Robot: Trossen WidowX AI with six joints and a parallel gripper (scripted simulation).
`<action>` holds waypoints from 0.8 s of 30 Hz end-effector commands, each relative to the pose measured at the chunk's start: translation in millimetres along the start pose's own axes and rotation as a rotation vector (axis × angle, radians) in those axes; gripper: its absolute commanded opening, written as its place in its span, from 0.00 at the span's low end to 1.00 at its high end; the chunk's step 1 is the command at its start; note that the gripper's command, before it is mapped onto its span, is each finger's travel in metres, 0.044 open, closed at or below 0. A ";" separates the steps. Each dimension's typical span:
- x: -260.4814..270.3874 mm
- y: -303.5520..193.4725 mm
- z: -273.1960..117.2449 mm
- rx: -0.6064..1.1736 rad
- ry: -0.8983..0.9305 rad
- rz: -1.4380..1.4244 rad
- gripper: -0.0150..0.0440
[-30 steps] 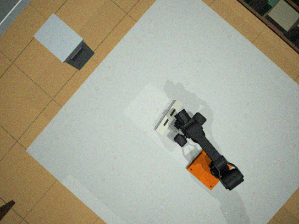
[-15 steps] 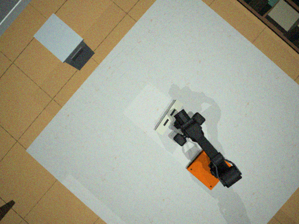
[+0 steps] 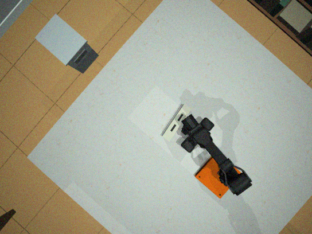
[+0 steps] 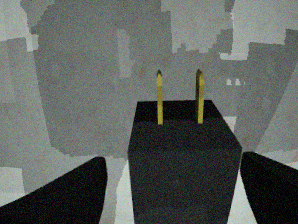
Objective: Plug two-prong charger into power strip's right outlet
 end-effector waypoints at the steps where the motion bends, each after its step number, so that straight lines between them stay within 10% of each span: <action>1: 0.0 0.3 -0.4 -0.001 0.000 0.000 0.56; 12: -0.1 0.4 -5.0 -0.001 0.000 0.000 0.26; 24: 0.0 -8.9 -55.3 0.007 -0.003 0.004 0.25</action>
Point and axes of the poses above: the point midway between the two fingers, 35 mm back from their tips, its own z axis out along the fingers, its own x axis across the jaws, y = z × x, the point moved 1 cm from there along -z, back along the fingers, and after that the axes turned 7 degrees about z, right-handed, at the moved point
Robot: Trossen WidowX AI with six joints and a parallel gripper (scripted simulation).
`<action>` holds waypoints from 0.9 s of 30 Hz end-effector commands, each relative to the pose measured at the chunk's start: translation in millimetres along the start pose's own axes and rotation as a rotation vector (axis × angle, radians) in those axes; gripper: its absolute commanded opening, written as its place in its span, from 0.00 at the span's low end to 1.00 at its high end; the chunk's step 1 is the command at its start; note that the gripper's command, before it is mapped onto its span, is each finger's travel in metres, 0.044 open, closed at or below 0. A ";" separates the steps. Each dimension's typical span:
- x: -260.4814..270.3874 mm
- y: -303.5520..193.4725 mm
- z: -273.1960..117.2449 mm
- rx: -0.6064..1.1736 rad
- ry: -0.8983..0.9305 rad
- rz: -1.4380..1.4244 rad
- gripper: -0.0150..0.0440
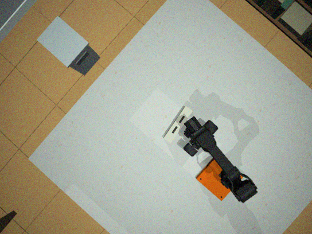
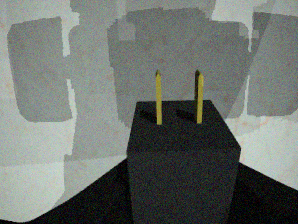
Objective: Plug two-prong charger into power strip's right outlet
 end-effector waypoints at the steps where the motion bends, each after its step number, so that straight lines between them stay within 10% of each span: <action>1: -0.2 -2.5 -14.0 -0.008 -0.004 0.000 0.25; 27: -22.6 15.3 27.0 -0.015 -0.012 -0.120 0.25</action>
Point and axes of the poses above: the point midway between the two fingers, 35 mm back from their tips, its own z axis out along the fingers, its own x axis across the jaws, y = z × x, the point moved 1 cm from there along -z, back along the fingers, and after that the axes turned 7 degrees about z, right-handed, at the moved point
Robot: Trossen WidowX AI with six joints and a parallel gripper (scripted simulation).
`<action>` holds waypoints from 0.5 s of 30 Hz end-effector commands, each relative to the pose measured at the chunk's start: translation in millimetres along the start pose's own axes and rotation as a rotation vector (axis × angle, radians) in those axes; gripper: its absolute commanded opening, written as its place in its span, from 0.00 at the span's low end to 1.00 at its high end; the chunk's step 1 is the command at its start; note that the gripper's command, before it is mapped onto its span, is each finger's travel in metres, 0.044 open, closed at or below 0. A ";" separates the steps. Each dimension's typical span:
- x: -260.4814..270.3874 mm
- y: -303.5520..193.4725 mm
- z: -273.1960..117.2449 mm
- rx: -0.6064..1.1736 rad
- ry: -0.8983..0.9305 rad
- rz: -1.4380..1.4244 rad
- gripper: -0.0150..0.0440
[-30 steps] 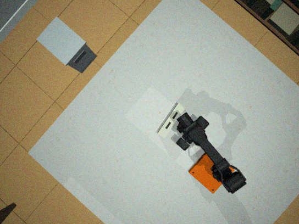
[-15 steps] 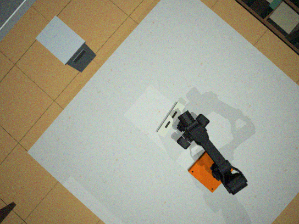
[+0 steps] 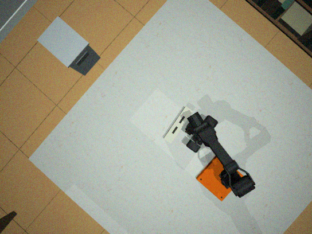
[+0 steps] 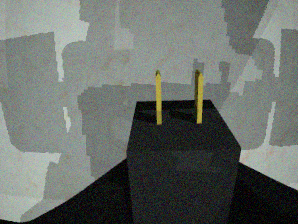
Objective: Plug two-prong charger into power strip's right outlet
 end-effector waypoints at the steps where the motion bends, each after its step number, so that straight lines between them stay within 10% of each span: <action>1: -1.4 4.2 2.7 0.003 -0.003 -0.009 0.25; 15: -0.3 22.0 2.8 0.002 -0.003 -0.015 0.25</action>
Point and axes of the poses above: the point midway between the two fingers, 35 mm back from their tips, its own z axis out along the fingers, its own x axis across the jaws, y = z × x, the point moved 1 cm from there along -z, back along the fingers, and after that the axes turned 7 degrees about z, right-handed, at the moved point
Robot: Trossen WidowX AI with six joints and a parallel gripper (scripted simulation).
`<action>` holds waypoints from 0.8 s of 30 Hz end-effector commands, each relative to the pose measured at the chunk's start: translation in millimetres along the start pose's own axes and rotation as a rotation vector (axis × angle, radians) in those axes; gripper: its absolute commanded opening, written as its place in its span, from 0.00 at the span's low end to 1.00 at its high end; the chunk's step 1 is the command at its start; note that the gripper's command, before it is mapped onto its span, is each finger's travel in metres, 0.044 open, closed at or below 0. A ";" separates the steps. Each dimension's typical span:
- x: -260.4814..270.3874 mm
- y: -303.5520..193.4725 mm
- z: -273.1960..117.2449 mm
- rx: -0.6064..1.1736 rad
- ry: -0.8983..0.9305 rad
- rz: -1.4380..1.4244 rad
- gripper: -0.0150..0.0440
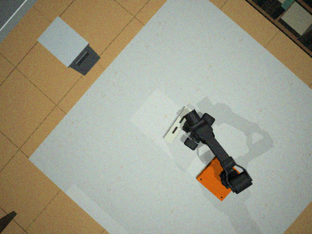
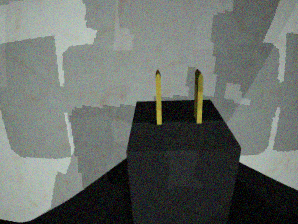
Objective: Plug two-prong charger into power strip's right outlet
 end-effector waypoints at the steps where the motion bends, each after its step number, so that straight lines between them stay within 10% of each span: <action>1: -0.3 6.5 0.8 0.003 -0.002 0.001 0.25; 24: 1.6 32.3 2.9 0.001 -0.002 -0.008 0.25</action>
Point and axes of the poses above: the point midway between the two fingers, 35 mm back from their tips, its own z axis out along the fingers, its own x axis across the jaws, y = z × x, the point moved 1 cm from there along -z, back along the fingers, and after that the axes turned 7 degrees about z, right-handed, at the moved point
